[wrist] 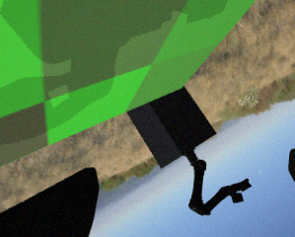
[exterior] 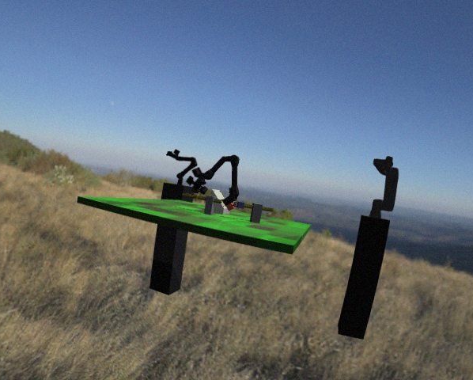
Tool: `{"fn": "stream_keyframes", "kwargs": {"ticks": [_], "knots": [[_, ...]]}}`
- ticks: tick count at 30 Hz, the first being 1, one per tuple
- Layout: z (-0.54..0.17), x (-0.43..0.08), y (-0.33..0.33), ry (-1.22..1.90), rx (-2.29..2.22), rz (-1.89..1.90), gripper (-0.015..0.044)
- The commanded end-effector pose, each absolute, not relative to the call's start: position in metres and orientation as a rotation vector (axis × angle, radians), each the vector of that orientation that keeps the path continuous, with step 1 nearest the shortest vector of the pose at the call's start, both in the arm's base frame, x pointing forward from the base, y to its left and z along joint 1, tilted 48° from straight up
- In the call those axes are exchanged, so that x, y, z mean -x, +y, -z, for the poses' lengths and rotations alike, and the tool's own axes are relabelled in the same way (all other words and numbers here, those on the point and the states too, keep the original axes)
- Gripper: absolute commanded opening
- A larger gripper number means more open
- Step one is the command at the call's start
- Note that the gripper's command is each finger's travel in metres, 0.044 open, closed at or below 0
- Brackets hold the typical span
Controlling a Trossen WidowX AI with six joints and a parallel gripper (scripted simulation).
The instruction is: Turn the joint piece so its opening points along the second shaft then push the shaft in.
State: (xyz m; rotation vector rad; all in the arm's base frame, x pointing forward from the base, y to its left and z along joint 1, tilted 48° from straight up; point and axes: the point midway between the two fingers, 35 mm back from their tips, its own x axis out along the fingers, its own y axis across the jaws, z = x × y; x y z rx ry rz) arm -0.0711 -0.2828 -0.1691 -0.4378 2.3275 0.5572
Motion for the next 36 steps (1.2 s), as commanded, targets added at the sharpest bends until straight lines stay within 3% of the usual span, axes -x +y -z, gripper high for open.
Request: {"fn": "stream_keyframes", "kwargs": {"ticks": [1, 18, 36], "knots": [[0.17, 0.071, -0.284, 2.324, 0.434, -0.559, 0.0426], [0.194, 0.077, -0.337, 1.998, 0.023, -0.651, 0.044], [0.129, 0.089, -0.351, 1.611, -0.51, -0.659, 0.044]]}}
